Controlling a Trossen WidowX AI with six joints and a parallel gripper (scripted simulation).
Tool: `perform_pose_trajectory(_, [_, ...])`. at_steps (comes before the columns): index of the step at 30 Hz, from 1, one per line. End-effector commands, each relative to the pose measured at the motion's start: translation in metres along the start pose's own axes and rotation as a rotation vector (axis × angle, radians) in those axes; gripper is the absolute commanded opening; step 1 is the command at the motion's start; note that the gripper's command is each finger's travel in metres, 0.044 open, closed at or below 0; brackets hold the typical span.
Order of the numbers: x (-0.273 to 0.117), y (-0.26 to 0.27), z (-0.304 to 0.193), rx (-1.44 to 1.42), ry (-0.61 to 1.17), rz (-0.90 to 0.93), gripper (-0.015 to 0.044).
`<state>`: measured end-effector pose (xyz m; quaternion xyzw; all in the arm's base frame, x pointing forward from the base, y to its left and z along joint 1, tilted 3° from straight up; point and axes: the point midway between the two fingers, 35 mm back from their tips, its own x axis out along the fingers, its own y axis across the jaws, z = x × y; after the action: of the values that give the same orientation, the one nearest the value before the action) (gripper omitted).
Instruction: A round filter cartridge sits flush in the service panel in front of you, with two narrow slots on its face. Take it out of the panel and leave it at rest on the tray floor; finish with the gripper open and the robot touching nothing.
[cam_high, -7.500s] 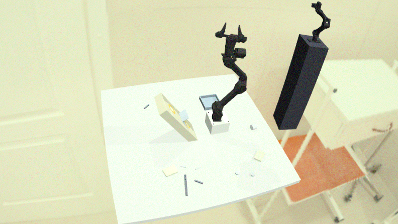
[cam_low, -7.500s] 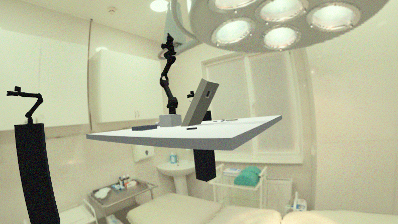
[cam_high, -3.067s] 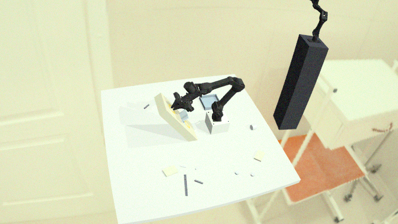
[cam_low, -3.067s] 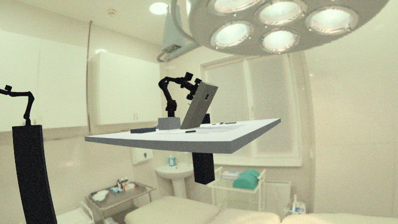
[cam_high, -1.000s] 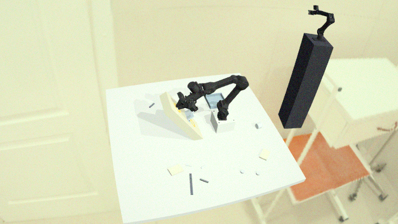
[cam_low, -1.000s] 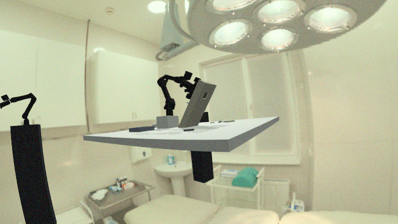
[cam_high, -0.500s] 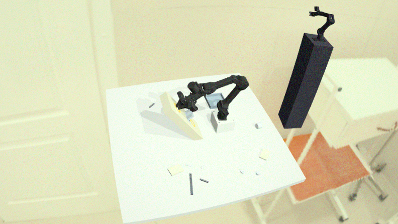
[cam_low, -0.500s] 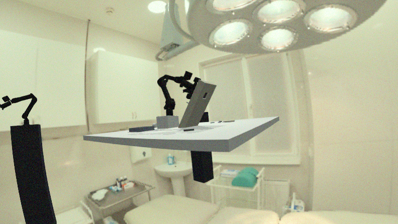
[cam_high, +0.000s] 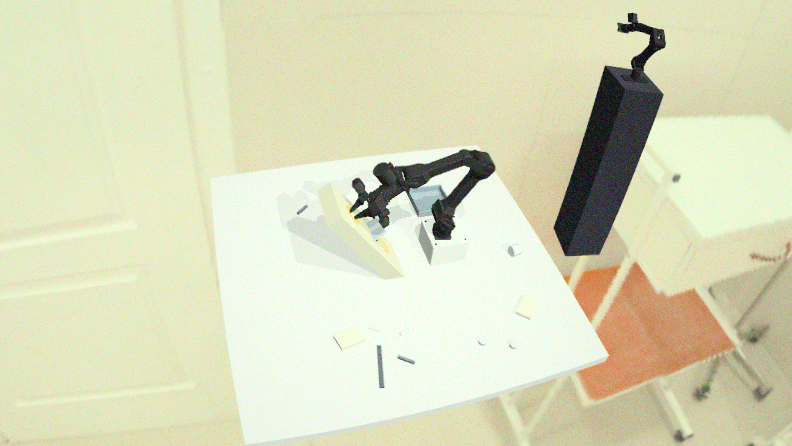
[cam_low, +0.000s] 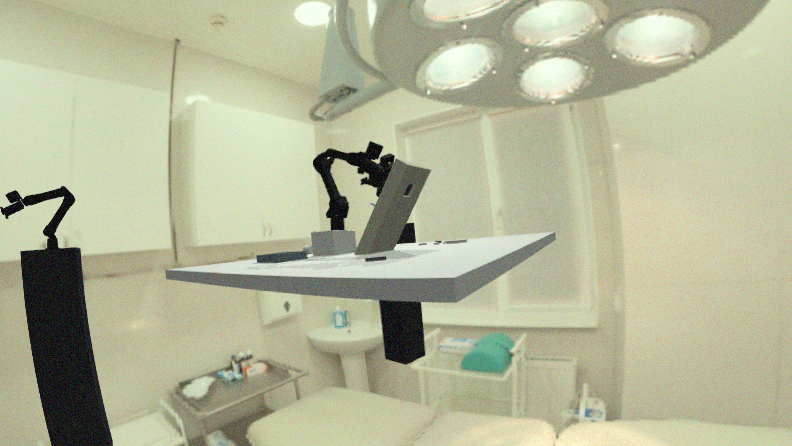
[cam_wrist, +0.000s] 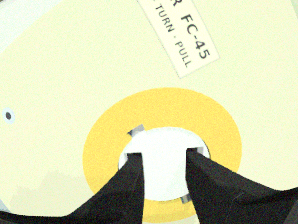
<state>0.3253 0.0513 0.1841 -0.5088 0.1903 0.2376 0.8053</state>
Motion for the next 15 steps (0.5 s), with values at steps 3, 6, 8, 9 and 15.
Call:
perform_pose_trajectory(3, [0.0053,-0.0019,0.0001,0.241,-0.002,-0.005,0.0])
perform_pose_trajectory(6, [0.0053,-0.0019,0.0001,0.346,-0.002,-0.005,0.0])
perform_pose_trajectory(8, [0.0052,-0.0019,0.0001,0.415,-0.002,-0.005,0.0])
perform_pose_trajectory(9, [0.0051,-0.0019,0.0001,0.45,-0.002,-0.005,0.0])
perform_pose_trajectory(15, [0.0049,-0.0019,0.0001,0.66,-0.003,-0.005,0.0])
